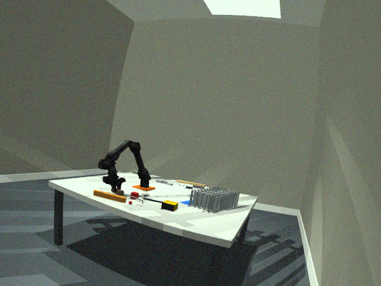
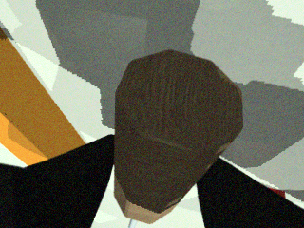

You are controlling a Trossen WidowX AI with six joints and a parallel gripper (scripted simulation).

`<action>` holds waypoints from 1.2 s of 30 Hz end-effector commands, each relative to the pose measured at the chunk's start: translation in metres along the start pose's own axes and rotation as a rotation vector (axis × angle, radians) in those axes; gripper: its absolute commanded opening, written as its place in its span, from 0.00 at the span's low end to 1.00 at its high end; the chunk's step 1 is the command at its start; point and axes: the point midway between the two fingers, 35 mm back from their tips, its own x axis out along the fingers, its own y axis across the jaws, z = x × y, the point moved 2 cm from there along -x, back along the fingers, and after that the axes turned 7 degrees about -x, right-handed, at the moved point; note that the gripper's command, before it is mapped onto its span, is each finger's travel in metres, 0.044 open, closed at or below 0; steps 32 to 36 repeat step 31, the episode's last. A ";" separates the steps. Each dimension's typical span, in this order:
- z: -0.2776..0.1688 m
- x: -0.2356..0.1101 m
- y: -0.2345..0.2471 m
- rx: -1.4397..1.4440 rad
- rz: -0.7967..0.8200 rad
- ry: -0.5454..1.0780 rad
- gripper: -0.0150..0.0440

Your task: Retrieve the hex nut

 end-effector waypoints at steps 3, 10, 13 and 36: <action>0.001 0.003 -0.002 -0.005 0.002 0.008 0.25; 0.003 0.007 -0.004 -0.005 0.002 0.008 0.25; 0.004 0.009 -0.005 -0.005 0.002 0.008 0.25; 0.005 0.008 -0.005 0.000 0.000 0.000 0.97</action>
